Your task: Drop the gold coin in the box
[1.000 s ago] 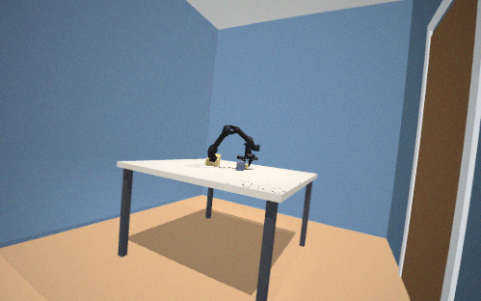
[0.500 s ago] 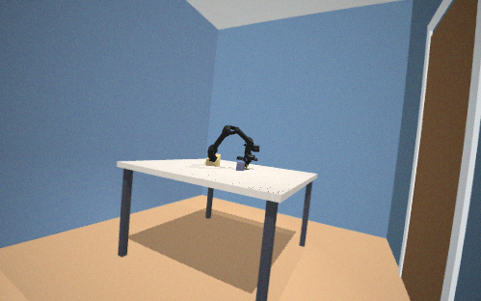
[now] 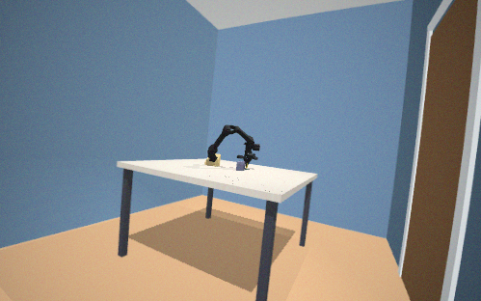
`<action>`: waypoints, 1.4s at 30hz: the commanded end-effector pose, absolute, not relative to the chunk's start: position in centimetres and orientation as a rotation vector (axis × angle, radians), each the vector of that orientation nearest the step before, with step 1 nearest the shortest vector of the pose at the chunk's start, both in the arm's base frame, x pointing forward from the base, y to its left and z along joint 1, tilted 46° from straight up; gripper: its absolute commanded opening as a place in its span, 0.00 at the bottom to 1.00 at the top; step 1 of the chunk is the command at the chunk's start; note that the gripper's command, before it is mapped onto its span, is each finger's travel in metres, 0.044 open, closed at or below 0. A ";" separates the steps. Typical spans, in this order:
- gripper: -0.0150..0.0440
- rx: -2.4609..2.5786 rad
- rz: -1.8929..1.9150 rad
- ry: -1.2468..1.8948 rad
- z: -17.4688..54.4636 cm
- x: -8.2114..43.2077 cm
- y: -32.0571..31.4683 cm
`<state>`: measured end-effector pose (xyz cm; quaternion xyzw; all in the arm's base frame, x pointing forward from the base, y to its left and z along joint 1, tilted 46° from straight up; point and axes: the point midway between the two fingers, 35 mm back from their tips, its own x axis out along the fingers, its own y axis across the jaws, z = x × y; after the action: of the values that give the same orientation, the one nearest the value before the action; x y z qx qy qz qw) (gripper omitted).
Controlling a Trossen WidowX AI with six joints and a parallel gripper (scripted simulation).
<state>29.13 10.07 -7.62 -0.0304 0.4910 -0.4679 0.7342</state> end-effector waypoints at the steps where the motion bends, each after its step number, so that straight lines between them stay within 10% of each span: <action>1: 0.25 -0.055 -1.026 1.081 -6.9 29.2 11.1; 42: 0.25 0.237 -1.208 0.882 -2.2 28.7 16.4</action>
<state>28.70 16.20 -1.93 0.0677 0.4277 -0.5231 0.7341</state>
